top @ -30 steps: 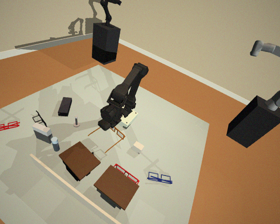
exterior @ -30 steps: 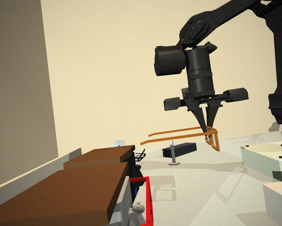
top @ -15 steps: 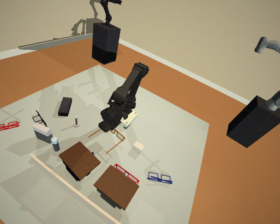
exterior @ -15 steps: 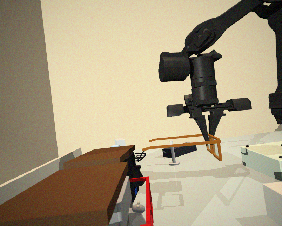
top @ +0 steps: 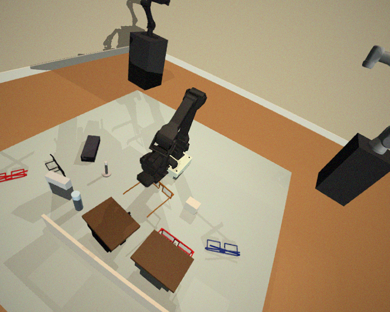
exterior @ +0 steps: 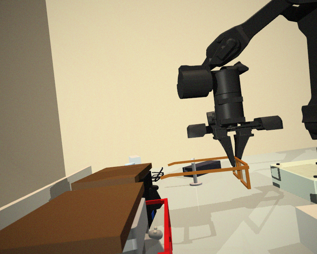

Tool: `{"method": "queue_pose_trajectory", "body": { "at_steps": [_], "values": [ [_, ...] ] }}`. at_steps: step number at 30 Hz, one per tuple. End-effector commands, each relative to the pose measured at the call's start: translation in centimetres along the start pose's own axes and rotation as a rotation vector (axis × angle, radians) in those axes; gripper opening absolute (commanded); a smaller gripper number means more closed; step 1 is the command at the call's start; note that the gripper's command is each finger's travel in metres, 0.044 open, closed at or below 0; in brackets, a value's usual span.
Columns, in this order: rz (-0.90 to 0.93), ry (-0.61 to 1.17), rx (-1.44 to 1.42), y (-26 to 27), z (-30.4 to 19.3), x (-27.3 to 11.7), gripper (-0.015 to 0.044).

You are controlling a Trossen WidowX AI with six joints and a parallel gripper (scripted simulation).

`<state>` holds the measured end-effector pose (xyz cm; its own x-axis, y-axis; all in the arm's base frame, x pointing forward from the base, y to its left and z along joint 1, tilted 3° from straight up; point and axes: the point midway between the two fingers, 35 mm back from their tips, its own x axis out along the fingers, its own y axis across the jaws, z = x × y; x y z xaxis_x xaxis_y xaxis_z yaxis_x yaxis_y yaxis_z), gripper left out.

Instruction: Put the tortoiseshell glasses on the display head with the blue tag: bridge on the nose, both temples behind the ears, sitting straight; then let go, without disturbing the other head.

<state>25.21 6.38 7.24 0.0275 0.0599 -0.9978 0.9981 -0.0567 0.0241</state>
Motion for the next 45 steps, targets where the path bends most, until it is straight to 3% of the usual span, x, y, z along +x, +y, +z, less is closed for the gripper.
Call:
{"method": "queue_pose_trajectory", "body": {
  "at_steps": [1,45],
  "values": [
    [-0.008,-0.006,0.007,-0.1,0.1,0.6,0.0000],
    [0.012,0.001,0.007,2.9,0.2,1.6,0.0000]
  ]
}}
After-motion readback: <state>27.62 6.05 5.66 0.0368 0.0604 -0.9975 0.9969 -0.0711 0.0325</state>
